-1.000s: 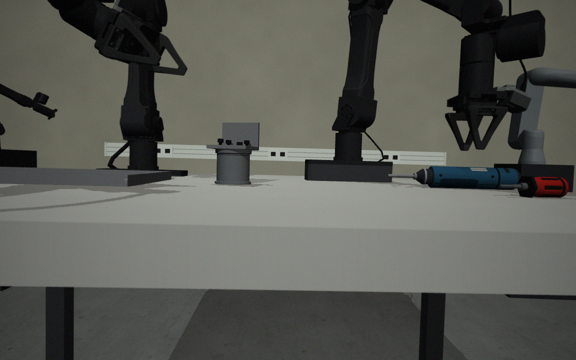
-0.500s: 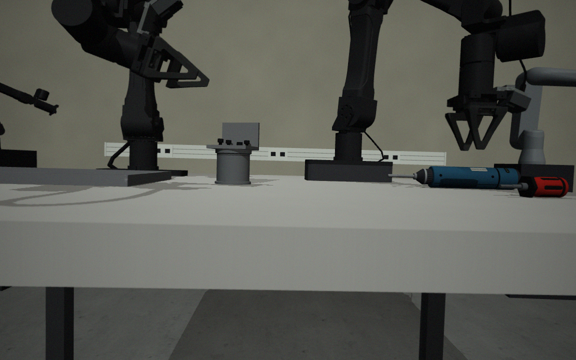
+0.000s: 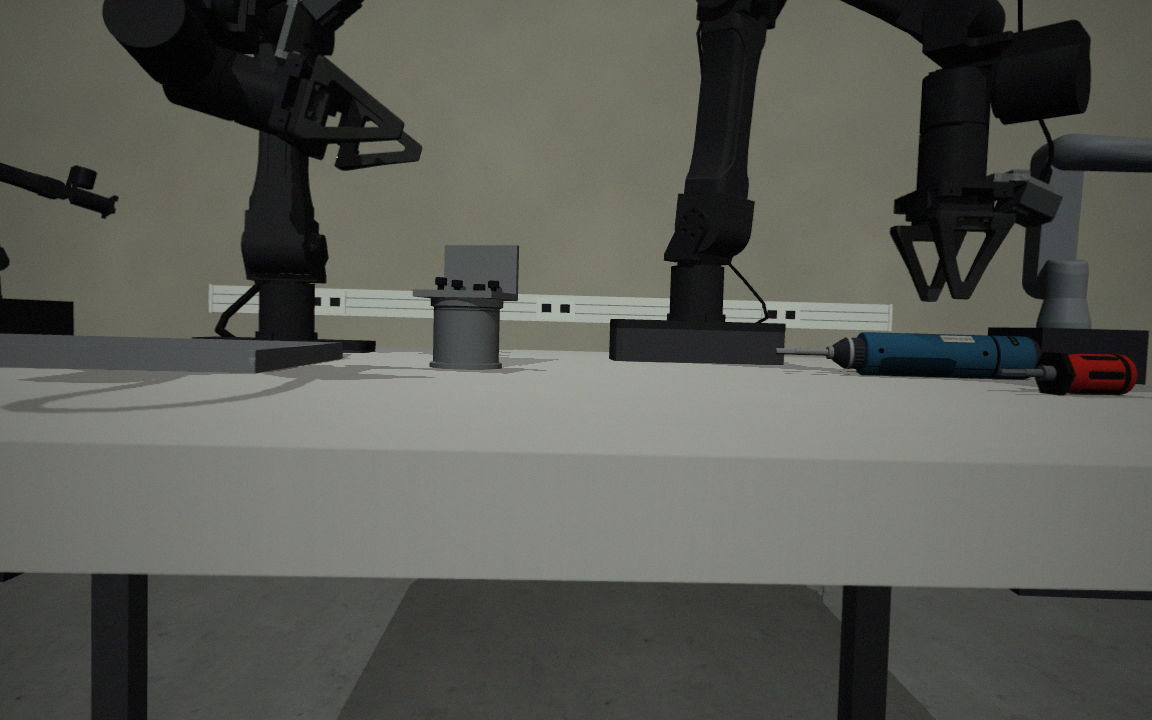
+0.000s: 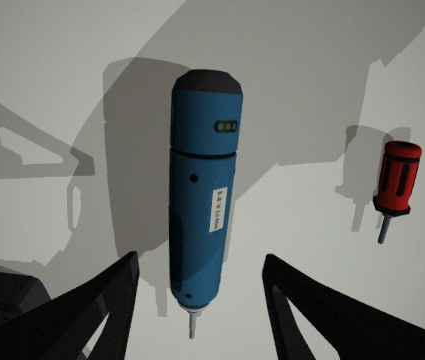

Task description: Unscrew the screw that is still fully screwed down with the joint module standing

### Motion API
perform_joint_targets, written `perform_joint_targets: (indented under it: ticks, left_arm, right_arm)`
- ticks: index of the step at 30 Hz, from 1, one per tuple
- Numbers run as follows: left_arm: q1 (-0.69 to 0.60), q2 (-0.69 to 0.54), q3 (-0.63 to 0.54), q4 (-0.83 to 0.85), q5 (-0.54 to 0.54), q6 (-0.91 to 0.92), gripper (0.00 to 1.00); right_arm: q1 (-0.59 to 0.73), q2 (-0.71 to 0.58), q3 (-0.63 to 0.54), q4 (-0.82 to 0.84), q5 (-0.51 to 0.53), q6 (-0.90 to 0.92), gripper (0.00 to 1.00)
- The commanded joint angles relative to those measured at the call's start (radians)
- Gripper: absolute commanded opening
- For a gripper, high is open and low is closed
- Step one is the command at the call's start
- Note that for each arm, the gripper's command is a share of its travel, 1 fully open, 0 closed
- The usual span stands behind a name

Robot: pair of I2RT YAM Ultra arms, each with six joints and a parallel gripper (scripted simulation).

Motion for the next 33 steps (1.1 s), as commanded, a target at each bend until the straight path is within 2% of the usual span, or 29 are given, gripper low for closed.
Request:
perform_joint_targets:
  ticks: [1, 6, 8, 17, 18, 19, 22, 23, 33]
  left_arm:
    - [-0.014, -0.028, -0.016, -0.011, 0.003, -0.007, 0.65]
    - [-0.014, -0.028, -0.016, -0.011, 0.003, -0.007, 0.65]
    - [-0.014, -0.028, -0.016, -0.011, 0.003, -0.007, 0.65]
    - [-0.014, -0.028, -0.016, -0.011, 0.003, -0.007, 0.65]
    - [-0.014, -0.028, -0.016, -0.011, 0.003, -0.007, 0.65]
    - [-0.014, -0.028, -0.016, -0.011, 0.003, -0.007, 0.65]
    - [-0.014, -0.028, -0.016, -0.011, 0.003, -0.007, 0.65]
    - [-0.014, -0.028, -0.016, -0.011, 0.003, -0.007, 0.65]
    - [-0.014, -0.028, -0.016, -0.011, 0.003, -0.007, 0.65]
  right_arm:
    - [-0.014, 0.002, 0.038, -0.023, -0.040, -0.026, 0.86]
    - [-0.009, 0.014, 0.034, -0.021, -0.040, -0.033, 0.86]
    - [-0.009, 0.024, -0.018, 0.014, -0.040, -0.043, 0.86]
    - [-0.013, 0.062, -0.076, 0.090, -0.040, -0.053, 0.86]
    - [-0.012, 0.028, -0.073, 0.090, -0.040, -0.052, 0.86]
    - [-0.012, 0.023, -0.038, 0.093, -0.041, -0.049, 0.86]
    - [-0.013, 0.023, -0.037, 0.093, -0.041, -0.050, 0.86]
    - [-0.012, 0.038, -0.084, 0.106, -0.041, -0.047, 0.86]
    - [-0.012, 0.115, -0.144, 0.207, -0.040, -0.053, 0.86]
